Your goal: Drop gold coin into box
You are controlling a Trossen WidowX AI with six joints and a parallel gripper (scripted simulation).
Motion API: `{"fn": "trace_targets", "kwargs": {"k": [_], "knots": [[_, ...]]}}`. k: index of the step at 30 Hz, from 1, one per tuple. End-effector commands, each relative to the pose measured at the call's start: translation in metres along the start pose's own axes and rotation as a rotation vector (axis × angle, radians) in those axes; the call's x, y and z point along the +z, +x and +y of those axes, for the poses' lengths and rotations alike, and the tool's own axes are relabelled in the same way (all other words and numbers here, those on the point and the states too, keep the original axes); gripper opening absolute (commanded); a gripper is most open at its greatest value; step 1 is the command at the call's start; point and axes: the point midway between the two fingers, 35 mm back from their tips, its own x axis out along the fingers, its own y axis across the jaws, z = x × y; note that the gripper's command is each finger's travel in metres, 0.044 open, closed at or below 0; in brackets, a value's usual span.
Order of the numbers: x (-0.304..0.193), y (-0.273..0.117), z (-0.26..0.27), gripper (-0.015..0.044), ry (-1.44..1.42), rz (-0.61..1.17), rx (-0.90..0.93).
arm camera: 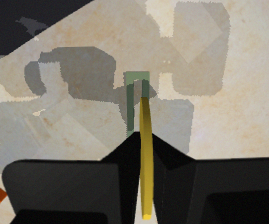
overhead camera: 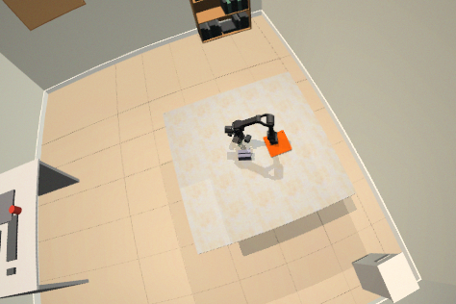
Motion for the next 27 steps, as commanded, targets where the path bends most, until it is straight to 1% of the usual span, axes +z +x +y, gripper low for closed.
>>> {"fn": "trace_targets", "kwargs": {"k": [1, 22, 27], "knots": [[0.001, -0.011, -0.001, 0.0000, 0.001, -0.007, -0.004], [0.000, -0.064, 0.002, 0.0000, 0.001, -0.006, -0.004], [-0.001, -0.066, 0.003, 0.0000, 0.051, -0.007, -0.004]]}}
